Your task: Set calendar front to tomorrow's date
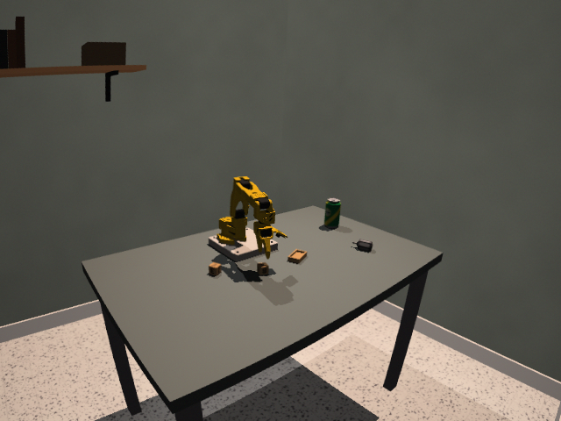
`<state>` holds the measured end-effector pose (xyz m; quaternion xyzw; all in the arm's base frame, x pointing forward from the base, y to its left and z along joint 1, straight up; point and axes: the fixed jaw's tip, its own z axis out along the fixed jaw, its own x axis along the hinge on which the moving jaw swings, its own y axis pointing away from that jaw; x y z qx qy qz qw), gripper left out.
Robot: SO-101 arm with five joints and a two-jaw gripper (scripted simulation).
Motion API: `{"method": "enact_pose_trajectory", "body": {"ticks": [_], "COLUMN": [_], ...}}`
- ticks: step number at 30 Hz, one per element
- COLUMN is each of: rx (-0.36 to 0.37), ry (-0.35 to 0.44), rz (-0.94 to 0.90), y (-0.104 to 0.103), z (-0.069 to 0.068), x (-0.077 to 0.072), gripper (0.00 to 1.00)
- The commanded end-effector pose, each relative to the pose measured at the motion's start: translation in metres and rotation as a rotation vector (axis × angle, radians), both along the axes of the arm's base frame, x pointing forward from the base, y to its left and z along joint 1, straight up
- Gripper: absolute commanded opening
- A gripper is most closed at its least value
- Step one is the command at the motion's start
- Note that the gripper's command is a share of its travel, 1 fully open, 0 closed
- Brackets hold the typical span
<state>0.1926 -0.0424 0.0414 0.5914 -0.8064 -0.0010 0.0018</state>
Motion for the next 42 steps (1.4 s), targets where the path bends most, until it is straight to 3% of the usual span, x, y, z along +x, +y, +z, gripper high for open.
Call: {"method": "enact_pose_trajectory", "body": {"ticks": [1, 19, 23, 28, 30, 37, 42], "rx": [-0.004, -0.01, -0.027, -0.059, -0.059, -0.102, -0.114], "ry": [-0.022, -0.05, -0.124, -0.266, -0.266, -0.45, -0.505], "rz": [-0.003, -0.003, -0.002, -0.002, -0.002, -0.002, -0.002], "y": [-0.002, -0.003, -0.004, -0.005, -0.005, -0.005, -0.005], "z": [0.005, 0.01, 0.023, 0.049, 0.049, 0.084, 0.094], "x": [0.002, 0.003, 0.008, 0.014, 0.014, 0.016, 0.015], "gripper": [0.36, 0.36, 0.36, 0.35, 0.35, 0.35, 0.35]}}
